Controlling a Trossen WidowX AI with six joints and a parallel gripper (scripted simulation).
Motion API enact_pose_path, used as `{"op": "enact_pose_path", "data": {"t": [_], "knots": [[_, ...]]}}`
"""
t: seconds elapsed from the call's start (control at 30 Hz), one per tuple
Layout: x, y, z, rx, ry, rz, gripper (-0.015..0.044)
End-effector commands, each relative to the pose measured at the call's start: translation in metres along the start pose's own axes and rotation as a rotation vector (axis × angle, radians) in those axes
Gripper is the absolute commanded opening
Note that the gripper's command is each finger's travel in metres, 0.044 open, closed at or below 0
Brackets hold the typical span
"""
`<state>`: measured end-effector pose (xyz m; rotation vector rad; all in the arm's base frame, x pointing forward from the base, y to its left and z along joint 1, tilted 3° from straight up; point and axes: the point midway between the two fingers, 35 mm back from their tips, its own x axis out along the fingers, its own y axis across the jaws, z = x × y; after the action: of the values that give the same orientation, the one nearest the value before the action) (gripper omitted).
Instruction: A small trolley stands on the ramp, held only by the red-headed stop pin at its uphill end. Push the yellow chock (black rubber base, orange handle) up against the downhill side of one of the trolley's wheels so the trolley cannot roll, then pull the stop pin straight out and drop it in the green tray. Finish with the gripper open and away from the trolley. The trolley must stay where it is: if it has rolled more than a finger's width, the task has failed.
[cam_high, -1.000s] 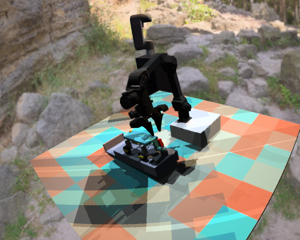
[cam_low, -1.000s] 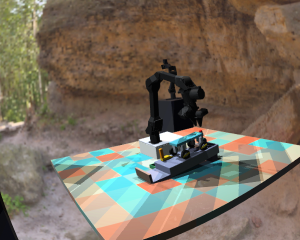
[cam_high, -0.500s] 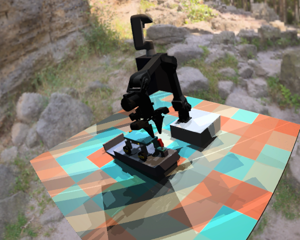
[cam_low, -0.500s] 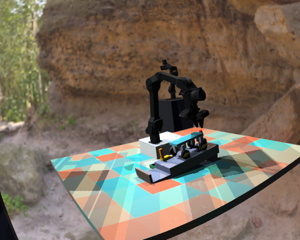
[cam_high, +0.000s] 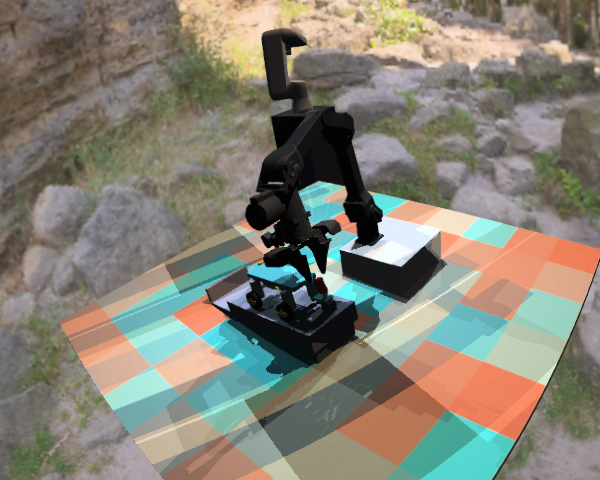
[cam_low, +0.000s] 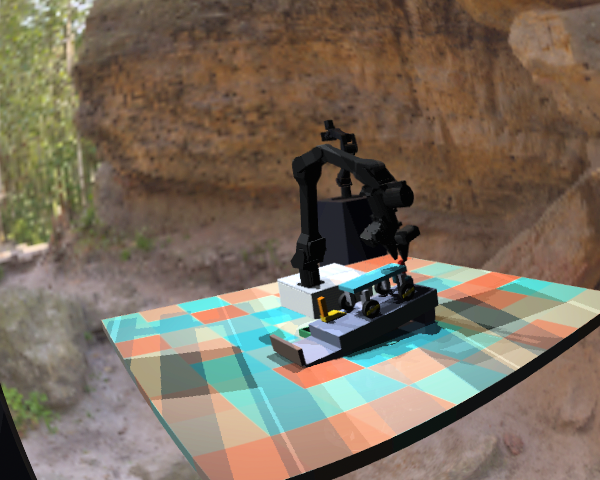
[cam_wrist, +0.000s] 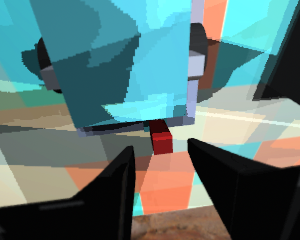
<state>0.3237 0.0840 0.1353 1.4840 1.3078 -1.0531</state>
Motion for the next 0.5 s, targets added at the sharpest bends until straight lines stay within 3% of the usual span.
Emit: {"op": "enact_pose_path", "data": {"t": [0.0,0.47], "knots": [[0.003,-0.002,0.0,0.005,0.003,-0.008,0.019],[0.018,0.001,-0.001,0.005,0.003,-0.008,0.019]]}}
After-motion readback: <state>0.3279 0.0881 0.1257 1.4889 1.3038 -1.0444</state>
